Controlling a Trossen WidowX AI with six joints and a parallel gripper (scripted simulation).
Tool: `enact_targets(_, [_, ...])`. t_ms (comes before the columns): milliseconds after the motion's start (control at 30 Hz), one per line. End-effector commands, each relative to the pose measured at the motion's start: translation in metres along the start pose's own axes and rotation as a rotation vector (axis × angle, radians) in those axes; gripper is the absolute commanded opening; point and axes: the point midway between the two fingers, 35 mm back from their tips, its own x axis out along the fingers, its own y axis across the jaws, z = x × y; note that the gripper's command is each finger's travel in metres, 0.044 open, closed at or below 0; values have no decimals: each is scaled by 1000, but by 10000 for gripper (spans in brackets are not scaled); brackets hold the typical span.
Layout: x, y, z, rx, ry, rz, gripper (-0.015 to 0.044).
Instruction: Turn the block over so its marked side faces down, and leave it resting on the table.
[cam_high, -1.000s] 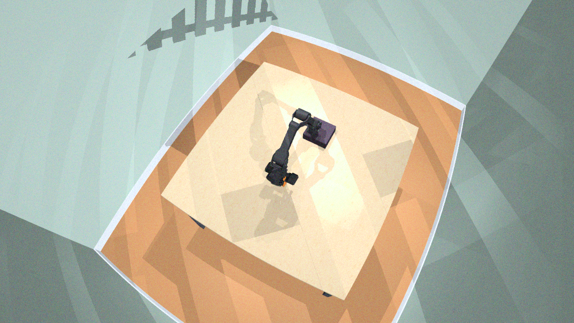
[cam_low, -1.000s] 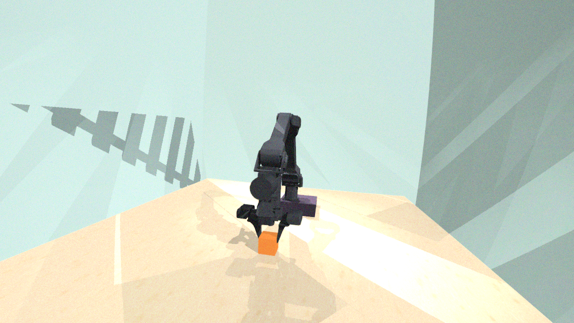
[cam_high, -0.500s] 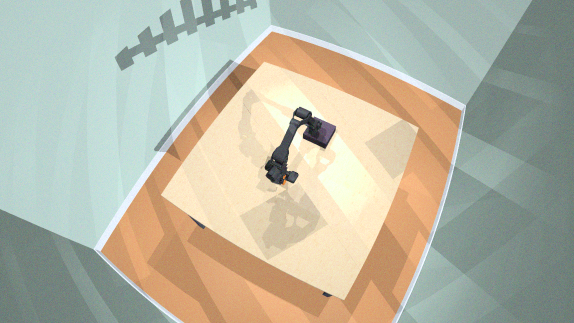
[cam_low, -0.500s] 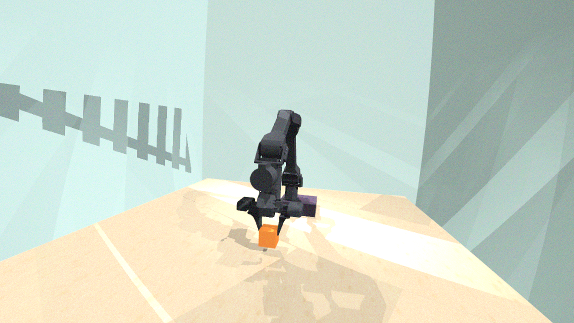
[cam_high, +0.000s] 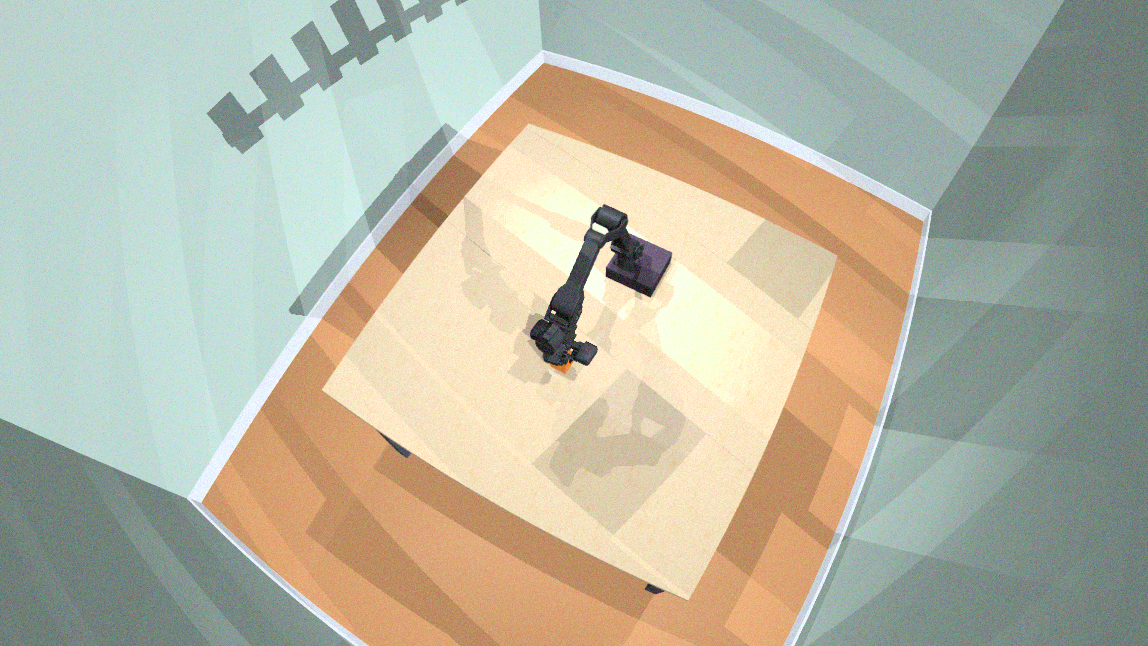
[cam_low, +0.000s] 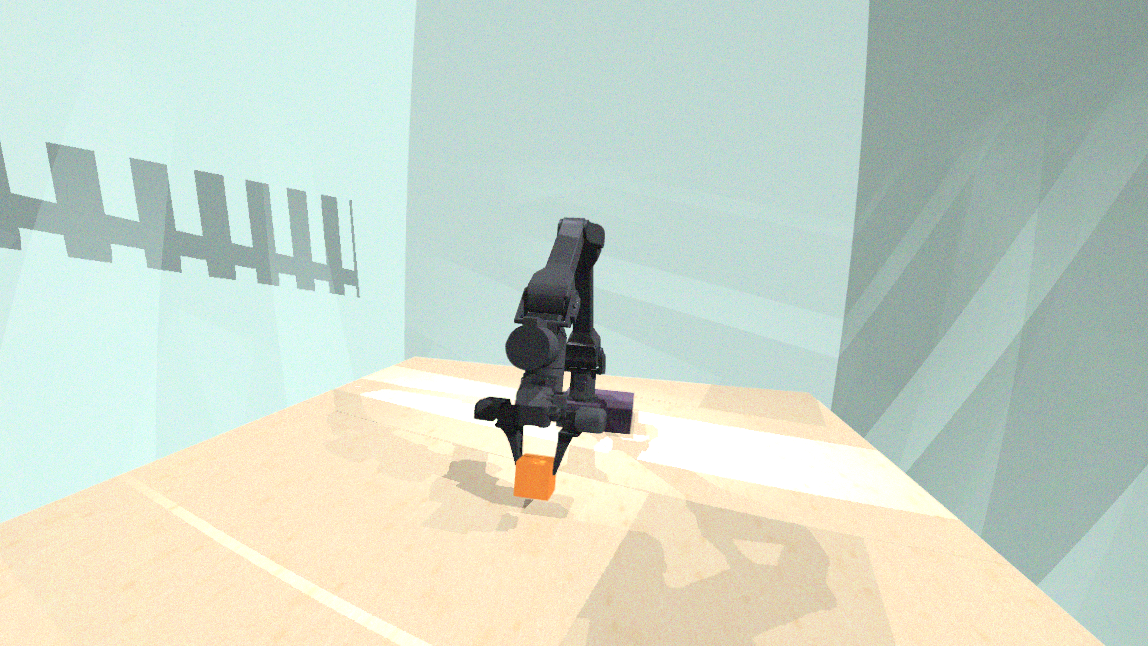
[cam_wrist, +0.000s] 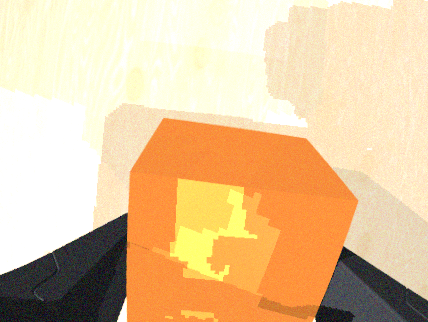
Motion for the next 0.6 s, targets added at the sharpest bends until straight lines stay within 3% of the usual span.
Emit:
enact_targets(0, [0,0,-1,-3,-68,2,0])
enact_targets(567, [-1,0,-6,-3,-319,2,0])
